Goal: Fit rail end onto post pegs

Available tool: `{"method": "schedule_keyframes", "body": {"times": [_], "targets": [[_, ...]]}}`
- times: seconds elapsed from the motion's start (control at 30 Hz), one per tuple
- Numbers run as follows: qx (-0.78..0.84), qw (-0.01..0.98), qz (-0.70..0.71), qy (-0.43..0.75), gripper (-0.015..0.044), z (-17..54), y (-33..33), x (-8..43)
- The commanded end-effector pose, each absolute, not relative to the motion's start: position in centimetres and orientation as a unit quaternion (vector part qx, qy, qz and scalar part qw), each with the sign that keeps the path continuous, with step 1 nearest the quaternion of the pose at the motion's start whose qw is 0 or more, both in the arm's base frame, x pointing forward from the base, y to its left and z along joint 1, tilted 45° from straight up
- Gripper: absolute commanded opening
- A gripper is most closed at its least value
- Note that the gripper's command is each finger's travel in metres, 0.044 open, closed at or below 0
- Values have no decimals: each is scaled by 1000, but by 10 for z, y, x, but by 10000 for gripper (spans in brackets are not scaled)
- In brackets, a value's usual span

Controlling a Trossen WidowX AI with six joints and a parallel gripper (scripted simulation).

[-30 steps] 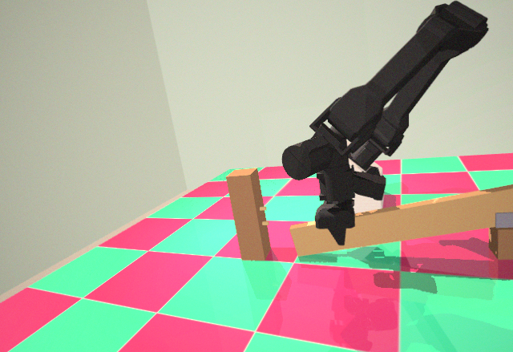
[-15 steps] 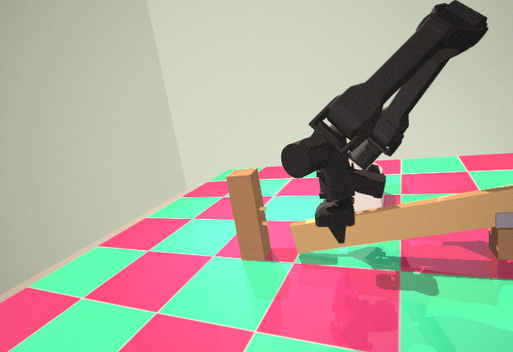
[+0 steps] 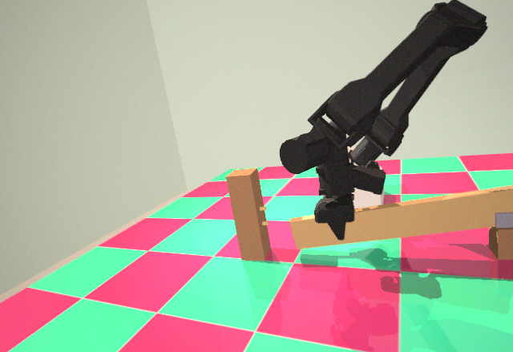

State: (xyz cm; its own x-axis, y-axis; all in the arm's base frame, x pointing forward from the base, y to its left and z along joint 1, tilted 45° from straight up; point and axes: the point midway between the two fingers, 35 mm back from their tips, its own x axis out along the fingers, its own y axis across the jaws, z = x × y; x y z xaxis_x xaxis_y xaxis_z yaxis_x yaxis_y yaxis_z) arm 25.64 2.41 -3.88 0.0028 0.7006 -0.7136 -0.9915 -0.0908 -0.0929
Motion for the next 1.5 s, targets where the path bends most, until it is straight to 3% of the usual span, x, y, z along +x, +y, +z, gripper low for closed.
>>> {"method": "schedule_keyframes", "body": {"times": [0.0, 1.47], "targets": [[-317, 637, 665, 229, 0, -36, 21, 258], [-317, 637, 664, 229, 0, -20, 5, 258]]}}
